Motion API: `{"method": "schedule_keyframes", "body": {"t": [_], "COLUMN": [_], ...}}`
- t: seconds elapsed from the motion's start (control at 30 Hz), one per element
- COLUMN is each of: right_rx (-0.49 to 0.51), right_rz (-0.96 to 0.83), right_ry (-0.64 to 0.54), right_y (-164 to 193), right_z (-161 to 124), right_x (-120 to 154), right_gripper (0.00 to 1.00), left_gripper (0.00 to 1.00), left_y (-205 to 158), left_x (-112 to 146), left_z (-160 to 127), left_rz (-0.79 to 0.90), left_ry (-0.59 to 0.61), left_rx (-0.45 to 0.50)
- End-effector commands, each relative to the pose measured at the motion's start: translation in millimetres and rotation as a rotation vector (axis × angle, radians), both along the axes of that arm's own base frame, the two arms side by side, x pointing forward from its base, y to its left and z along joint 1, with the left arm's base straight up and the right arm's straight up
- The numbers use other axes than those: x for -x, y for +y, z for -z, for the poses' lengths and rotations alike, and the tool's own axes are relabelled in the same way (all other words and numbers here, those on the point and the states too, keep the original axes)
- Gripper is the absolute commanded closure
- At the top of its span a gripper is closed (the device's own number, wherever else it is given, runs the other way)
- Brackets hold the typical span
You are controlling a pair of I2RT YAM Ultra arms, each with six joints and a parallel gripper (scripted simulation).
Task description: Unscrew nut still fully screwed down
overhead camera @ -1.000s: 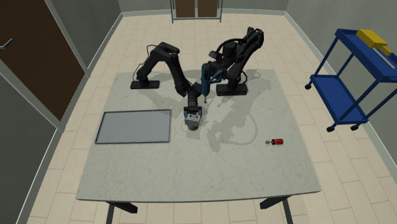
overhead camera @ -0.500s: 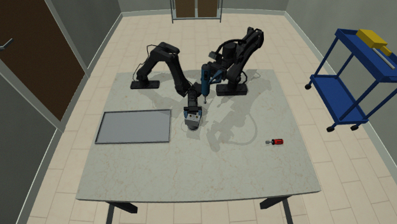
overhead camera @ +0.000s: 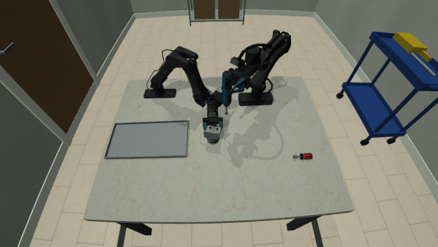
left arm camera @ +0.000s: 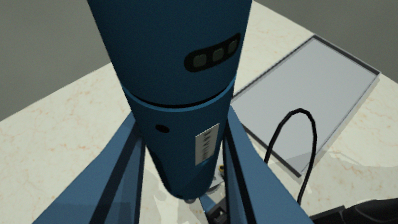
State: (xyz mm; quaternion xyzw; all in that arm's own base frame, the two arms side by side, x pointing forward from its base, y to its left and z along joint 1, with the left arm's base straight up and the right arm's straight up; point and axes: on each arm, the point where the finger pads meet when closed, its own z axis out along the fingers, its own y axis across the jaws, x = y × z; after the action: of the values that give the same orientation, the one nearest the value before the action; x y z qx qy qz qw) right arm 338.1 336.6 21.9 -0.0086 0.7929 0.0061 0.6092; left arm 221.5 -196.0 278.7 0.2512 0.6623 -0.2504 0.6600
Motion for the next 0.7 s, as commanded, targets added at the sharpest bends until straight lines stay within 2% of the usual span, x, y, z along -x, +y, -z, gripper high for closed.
{"method": "schedule_keyframes", "body": {"t": [0.0, 0.57, 0.67], "right_rx": [-0.04, -0.04, -0.04], "right_rz": [0.006, 0.006, 0.006], "right_ry": [-0.022, -0.022, -0.022], "right_y": [7.5, 7.5, 7.5], "right_z": [-14.3, -14.3, -14.3], "right_x": [-6.5, -6.5, -6.5], "right_gripper": [0.41, 0.41, 0.41], "left_gripper": [0.58, 0.58, 0.58], "left_y": [5.2, 5.9, -1.2], "left_x": [4.9, 6.7, -1.4], "left_z": [-38.5, -43.3, -36.3], "left_rz": [-0.003, -0.001, -0.001], "left_ry": [-0.109, -0.118, -0.095], "left_rx": [0.088, 0.096, 0.075]}}
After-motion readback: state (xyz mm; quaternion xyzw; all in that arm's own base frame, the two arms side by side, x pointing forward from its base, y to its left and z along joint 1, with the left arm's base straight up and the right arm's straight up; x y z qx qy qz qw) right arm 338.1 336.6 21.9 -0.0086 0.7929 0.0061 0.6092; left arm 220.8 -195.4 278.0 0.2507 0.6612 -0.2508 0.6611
